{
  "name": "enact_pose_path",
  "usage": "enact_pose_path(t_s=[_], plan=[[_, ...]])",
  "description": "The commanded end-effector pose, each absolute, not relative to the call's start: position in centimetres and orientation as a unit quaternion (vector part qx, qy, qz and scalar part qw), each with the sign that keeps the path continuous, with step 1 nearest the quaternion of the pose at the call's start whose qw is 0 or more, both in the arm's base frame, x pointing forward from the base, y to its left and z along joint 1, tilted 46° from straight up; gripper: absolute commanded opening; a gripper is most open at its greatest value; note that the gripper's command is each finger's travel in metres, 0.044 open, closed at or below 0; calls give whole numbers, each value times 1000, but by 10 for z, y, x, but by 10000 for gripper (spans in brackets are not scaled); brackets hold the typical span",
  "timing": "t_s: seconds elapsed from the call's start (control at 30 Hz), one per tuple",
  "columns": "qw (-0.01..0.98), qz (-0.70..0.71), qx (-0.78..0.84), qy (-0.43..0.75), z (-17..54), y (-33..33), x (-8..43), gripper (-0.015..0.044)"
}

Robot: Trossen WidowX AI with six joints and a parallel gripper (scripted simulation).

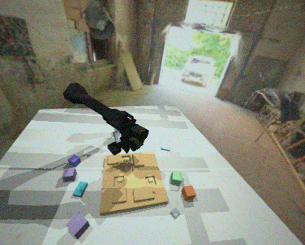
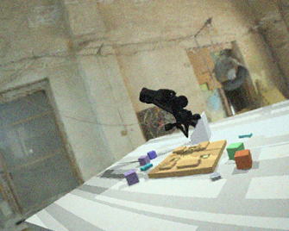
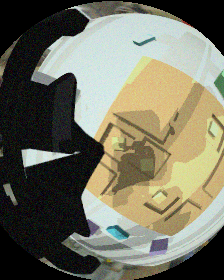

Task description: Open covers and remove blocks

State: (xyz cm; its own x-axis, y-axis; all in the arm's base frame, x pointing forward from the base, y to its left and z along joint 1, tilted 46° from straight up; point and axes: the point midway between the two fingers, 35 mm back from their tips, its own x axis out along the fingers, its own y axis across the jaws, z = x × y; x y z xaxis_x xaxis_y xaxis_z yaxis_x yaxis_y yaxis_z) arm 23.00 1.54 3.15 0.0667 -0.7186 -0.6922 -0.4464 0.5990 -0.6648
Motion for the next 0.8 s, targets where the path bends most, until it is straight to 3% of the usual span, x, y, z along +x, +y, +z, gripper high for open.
enact_pose_path(t_s=[0.0, 0.77], plan=[[605, -141, -407, 670, 31, 13, 224, 0], [605, -142, -407, 669, -5, -23, 229, 0]])
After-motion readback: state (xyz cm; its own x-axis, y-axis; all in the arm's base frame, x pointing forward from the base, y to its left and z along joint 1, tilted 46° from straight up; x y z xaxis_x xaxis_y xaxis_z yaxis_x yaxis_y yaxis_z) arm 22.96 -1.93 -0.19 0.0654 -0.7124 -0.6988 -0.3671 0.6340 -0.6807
